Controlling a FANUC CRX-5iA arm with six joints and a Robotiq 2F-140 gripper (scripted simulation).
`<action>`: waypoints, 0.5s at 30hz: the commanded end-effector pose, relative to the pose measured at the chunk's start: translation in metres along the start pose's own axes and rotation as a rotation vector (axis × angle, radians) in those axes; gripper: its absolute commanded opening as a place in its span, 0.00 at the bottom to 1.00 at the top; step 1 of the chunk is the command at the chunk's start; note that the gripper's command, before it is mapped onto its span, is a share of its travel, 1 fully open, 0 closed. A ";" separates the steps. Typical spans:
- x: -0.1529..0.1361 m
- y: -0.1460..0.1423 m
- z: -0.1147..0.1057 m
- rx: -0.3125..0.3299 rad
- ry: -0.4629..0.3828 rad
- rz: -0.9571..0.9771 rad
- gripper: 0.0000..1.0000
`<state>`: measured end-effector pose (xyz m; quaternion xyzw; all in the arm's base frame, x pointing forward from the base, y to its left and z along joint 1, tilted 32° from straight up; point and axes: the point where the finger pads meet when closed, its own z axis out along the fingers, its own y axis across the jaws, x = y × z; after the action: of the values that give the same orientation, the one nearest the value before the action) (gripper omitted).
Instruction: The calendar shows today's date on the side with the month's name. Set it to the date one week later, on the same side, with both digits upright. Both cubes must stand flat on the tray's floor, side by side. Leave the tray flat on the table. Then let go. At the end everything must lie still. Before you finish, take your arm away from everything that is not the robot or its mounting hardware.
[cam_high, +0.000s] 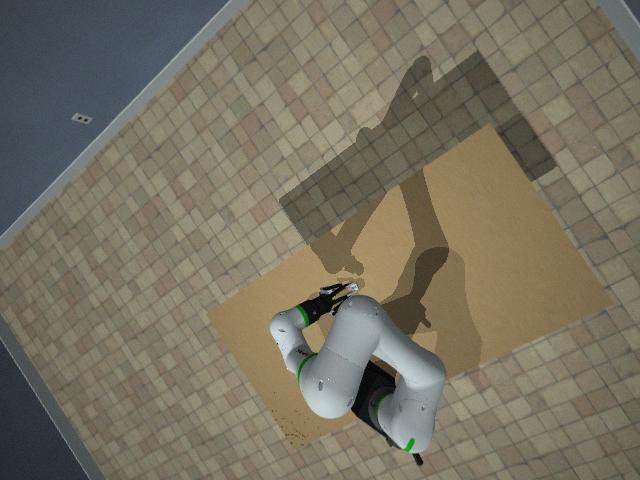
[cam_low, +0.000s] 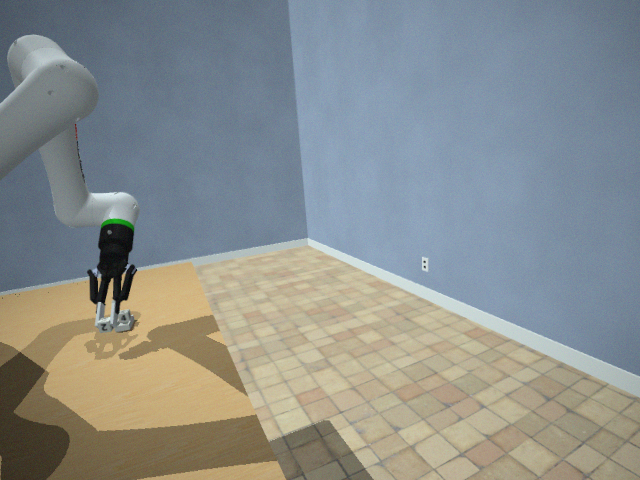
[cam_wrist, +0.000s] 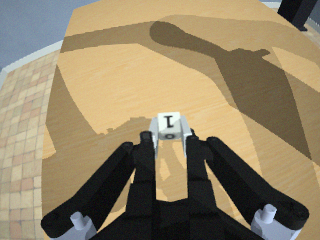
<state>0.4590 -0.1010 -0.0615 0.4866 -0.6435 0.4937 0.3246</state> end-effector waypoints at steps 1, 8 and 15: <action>0.005 0.000 -0.005 0.000 0.000 0.000 0.16; 0.008 0.000 -0.008 0.000 0.000 0.000 0.16; 0.008 0.000 -0.008 0.000 0.000 0.000 0.16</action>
<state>0.4561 -0.0960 -0.0523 0.4866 -0.6435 0.4937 0.3247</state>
